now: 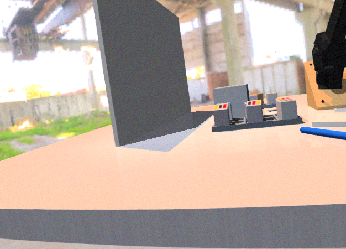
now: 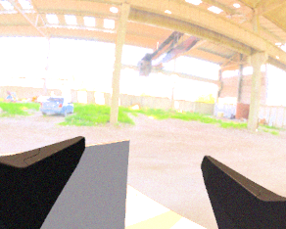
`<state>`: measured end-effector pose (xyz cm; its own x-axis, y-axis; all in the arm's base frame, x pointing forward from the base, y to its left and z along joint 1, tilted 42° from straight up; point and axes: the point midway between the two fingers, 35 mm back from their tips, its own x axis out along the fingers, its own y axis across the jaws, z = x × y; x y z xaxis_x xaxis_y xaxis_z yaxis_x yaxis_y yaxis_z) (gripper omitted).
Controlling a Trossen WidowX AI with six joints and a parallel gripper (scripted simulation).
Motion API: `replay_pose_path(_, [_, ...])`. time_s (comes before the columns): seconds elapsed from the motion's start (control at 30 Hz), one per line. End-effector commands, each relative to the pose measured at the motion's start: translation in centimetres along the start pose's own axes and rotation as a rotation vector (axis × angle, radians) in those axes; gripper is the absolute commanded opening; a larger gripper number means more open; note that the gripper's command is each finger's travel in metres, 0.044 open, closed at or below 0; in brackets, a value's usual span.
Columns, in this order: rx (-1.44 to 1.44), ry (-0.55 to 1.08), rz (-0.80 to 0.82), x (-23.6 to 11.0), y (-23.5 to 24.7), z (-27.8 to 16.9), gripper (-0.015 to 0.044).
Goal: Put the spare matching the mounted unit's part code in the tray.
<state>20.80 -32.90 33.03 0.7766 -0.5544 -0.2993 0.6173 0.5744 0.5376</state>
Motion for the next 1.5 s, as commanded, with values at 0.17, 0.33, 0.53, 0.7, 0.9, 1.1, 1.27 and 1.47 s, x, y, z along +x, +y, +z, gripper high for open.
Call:
replay_pose_path(0.17, [-0.122, 0.446, 0.108, 6.3, 4.6, -9.0, 0.0440])
replay_pose_path(0.33, [-0.236, 0.776, 0.207, 8.3, 8.4, -16.7, 0.0440])
replay_pose_path(0.53, [-0.389, 1.137, 0.348, 8.0, 12.5, -25.7, 0.0440])
replay_pose_path(0.7, [-0.502, 1.425, 0.477, 6.0, 15.0, -31.7, 0.0440])
replay_pose_path(0.9, [-0.562, 1.618, 0.573, 4.0, 16.4, -35.0, 0.0440])
replay_pose_path(1.1, [-0.562, 1.618, 0.573, 4.0, 16.4, -35.0, 0.0440])
replay_pose_path(1.27, [-0.562, 1.618, 0.573, 4.0, 16.4, -35.0, 0.0440])
replay_pose_path(1.47, [-0.572, 1.616, 0.584, 3.8, 16.5, -35.0, 0.0440])
